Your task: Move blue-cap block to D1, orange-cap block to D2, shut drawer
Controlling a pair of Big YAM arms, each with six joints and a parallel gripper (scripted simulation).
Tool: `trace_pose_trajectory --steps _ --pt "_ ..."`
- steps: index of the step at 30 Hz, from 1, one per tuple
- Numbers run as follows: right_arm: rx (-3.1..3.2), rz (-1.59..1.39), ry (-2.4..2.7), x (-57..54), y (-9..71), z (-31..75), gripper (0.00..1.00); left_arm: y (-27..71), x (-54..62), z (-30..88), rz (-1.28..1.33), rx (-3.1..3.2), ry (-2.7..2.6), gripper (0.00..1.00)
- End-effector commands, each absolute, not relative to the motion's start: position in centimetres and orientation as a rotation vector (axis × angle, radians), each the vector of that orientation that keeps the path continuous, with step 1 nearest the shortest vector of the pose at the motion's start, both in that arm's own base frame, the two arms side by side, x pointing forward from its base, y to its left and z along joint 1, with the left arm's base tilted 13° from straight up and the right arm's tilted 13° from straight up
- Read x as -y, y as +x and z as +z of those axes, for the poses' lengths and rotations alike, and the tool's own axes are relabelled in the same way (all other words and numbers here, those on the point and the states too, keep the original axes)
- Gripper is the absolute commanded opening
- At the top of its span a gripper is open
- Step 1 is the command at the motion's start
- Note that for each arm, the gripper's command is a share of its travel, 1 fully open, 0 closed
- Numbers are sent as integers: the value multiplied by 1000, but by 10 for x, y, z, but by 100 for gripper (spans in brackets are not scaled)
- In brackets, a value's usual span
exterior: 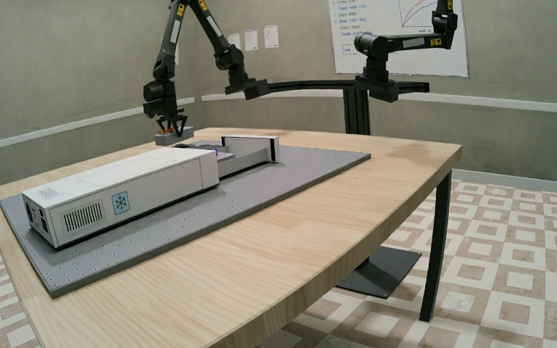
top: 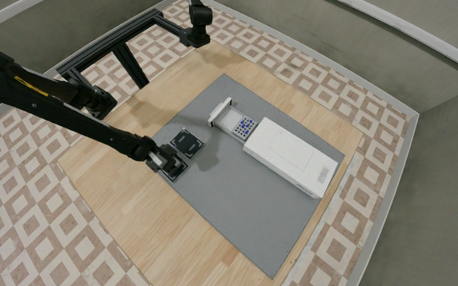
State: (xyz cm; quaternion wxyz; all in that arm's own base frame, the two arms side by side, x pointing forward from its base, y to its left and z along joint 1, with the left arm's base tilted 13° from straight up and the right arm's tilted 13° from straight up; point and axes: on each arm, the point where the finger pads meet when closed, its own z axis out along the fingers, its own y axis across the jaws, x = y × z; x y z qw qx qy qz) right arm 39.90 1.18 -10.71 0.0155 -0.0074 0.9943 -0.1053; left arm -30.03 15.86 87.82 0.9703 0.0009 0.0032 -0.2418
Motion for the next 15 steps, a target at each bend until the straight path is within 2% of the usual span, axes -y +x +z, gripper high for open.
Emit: trace_pose_trajectory --steps 1,15 --pt "-2970 -288 -19 -31 448 -59 0 -279 -148 886 -490 -41 12 0" --pt "-2969 -287 -9 -33 451 -49 0 -279 -148 886 -490 -41 12 0"
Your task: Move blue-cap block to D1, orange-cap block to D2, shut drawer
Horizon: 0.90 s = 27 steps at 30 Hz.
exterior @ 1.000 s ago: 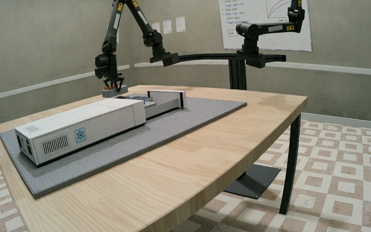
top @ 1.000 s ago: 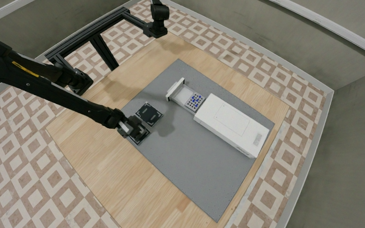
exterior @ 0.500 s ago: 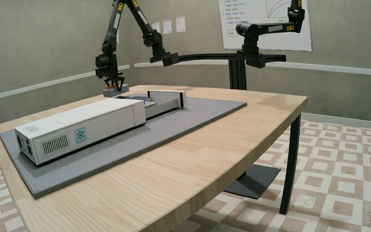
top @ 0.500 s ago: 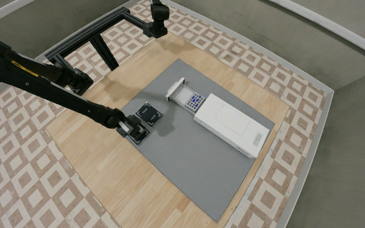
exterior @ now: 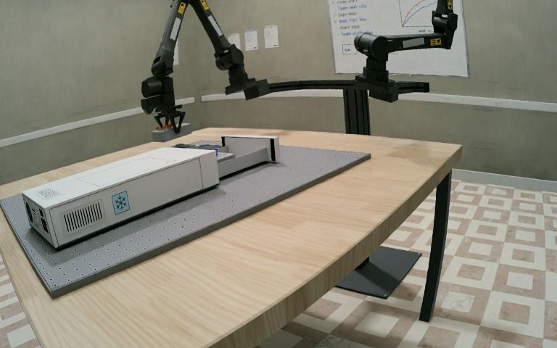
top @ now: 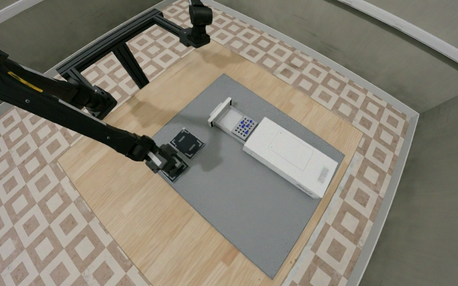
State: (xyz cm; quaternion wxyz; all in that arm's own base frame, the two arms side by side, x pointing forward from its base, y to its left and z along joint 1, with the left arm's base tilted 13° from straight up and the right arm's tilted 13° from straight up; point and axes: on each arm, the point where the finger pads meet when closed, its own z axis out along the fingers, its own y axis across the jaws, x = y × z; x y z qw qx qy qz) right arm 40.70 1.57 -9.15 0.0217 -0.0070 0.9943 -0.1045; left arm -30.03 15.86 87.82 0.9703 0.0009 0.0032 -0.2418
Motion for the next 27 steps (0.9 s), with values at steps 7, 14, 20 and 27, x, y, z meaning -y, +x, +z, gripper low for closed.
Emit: trace_pose_trajectory --steps 7,14,20,27 --pt "-2968 -287 -6 -34 451 -47 0 -279 -148 886 -490 -41 12 0" --pt "-2958 -283 -2 -34 454 -49 0 -279 -148 886 -490 -41 12 0" --pt "-2948 -280 1 -33 457 -54 0 -279 -148 886 -490 -41 12 0" --pt "-2949 -281 8 -30 457 -59 0 -279 -148 886 -490 -41 12 0"
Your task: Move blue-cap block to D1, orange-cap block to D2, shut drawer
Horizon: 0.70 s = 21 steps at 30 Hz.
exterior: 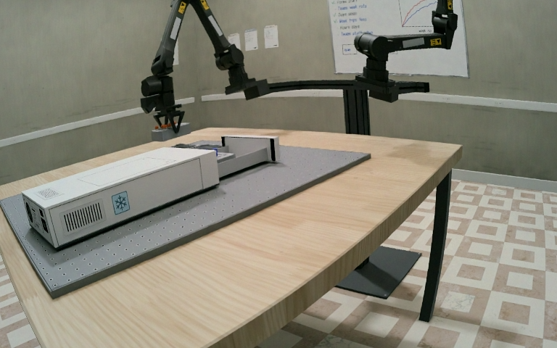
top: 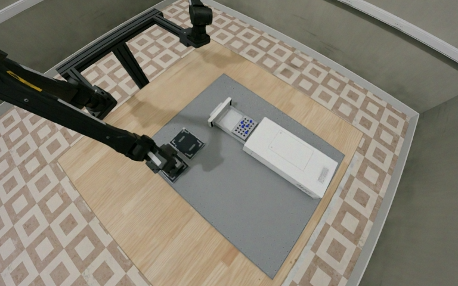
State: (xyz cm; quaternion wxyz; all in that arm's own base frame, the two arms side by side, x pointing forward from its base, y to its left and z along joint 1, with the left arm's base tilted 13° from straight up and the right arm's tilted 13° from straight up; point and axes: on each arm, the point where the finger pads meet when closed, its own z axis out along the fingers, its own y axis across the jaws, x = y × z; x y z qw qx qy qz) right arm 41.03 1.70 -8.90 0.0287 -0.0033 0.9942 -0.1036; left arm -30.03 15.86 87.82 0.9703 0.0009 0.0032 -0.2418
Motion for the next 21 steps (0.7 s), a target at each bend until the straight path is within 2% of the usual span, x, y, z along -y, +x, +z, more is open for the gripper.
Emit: trace_pose_trajectory --steps 1,21 --pt "-2949 -281 8 -30 457 -59 0 -279 -148 886 -490 -41 12 0" --pt "-2973 -290 -43 -28 448 -73 0 -279 -148 886 -490 -41 12 0"
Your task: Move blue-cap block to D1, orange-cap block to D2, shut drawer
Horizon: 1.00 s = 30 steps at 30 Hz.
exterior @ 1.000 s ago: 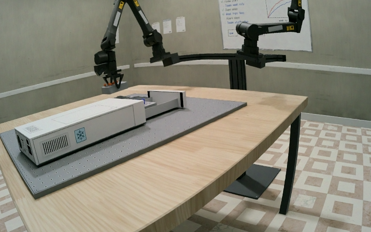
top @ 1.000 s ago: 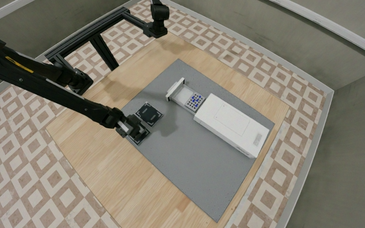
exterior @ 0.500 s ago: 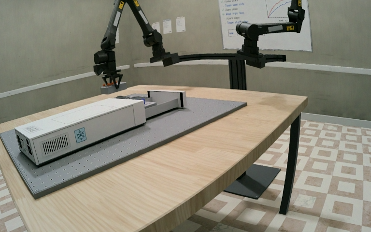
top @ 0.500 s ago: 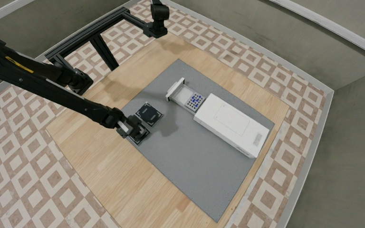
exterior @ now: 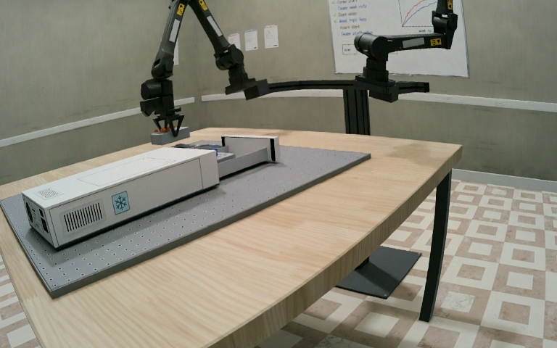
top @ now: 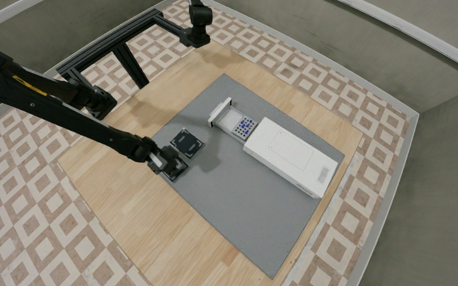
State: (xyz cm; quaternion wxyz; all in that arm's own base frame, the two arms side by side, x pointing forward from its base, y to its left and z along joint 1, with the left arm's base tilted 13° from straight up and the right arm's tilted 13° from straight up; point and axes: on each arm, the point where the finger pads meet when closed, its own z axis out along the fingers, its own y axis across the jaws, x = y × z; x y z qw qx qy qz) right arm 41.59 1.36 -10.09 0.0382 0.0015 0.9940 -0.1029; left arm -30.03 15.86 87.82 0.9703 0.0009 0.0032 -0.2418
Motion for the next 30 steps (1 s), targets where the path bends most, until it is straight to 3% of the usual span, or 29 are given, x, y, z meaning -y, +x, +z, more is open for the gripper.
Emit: trace_pose_trajectory --steps 1,30 --pt "-2973 -290 -43 -28 447 -74 0 -279 -148 886 -490 -41 12 0" --pt "-2975 -291 -56 -28 439 -77 0 -279 -148 886 -490 -41 12 0"
